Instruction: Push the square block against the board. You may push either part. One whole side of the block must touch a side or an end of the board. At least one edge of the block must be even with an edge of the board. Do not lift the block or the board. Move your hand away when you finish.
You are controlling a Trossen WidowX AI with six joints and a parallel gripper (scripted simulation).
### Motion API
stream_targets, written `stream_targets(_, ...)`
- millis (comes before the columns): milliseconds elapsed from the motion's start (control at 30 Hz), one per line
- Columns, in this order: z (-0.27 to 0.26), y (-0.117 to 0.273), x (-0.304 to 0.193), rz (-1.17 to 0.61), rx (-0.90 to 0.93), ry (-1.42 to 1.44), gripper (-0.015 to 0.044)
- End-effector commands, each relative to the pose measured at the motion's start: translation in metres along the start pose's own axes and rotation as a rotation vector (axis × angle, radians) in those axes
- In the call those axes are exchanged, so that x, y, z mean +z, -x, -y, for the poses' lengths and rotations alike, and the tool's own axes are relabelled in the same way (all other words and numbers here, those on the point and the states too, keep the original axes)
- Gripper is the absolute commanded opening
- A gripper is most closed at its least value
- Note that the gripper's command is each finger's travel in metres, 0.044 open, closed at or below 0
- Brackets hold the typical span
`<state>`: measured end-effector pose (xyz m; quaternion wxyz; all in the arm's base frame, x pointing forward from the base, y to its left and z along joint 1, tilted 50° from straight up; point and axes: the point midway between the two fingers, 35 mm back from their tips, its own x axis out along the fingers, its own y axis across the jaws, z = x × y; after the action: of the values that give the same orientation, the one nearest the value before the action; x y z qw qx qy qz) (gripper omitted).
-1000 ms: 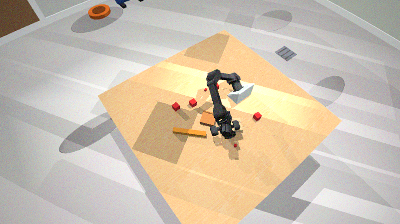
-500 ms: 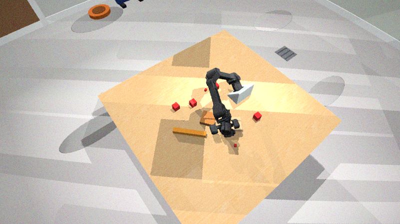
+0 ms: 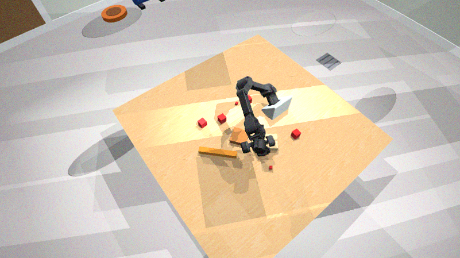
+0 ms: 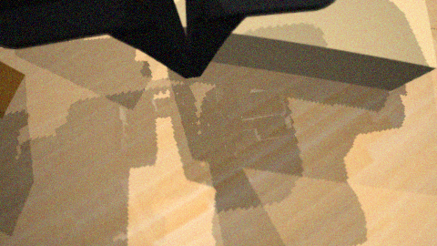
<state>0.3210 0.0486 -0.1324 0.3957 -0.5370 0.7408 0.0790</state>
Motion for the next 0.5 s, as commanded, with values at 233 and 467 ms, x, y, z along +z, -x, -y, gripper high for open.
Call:
stream_targets(233,-0.0033,-0.0046,-0.0129,-0.020,0.005,0.012,0.0000)
stream_targets(467,-0.0044,-0.0045,-0.0178,-0.020,0.005,0.012,0.0000)
